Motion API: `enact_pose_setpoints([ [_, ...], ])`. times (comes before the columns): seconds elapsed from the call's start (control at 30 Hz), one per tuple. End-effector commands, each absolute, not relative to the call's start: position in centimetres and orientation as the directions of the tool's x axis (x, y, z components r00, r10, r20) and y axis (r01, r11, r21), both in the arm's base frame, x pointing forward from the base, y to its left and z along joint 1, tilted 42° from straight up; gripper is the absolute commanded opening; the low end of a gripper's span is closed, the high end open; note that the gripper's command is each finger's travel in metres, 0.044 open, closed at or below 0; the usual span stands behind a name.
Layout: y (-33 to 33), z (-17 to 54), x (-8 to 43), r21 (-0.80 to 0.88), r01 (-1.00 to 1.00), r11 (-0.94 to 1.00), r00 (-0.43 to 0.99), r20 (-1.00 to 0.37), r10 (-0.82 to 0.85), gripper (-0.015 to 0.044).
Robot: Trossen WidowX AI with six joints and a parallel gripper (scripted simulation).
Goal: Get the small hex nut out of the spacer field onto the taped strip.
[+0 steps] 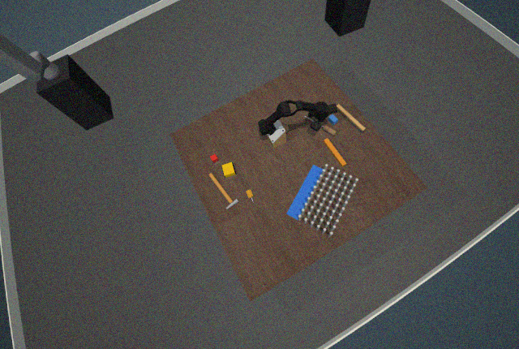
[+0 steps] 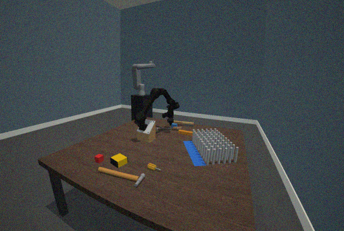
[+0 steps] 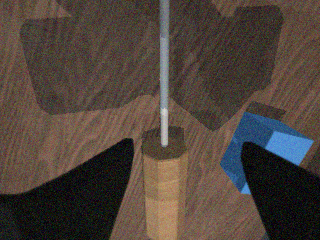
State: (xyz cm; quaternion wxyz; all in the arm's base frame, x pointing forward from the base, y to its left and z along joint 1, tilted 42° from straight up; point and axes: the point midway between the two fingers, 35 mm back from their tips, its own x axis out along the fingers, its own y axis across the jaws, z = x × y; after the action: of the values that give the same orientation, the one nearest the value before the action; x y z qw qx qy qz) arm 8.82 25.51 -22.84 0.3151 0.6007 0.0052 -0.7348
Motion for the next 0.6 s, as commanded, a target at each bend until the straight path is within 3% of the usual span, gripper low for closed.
enact_pose_setpoints([
  [0.0,25.1,-23.3,8.9,0.372,0.473,-0.799,-0.078,-0.885,-0.458,0.028],
  [0.57,23.3,-25.4,9.0,0.373,0.472,-0.799,-0.077,-0.885,-0.459,0.028],
])
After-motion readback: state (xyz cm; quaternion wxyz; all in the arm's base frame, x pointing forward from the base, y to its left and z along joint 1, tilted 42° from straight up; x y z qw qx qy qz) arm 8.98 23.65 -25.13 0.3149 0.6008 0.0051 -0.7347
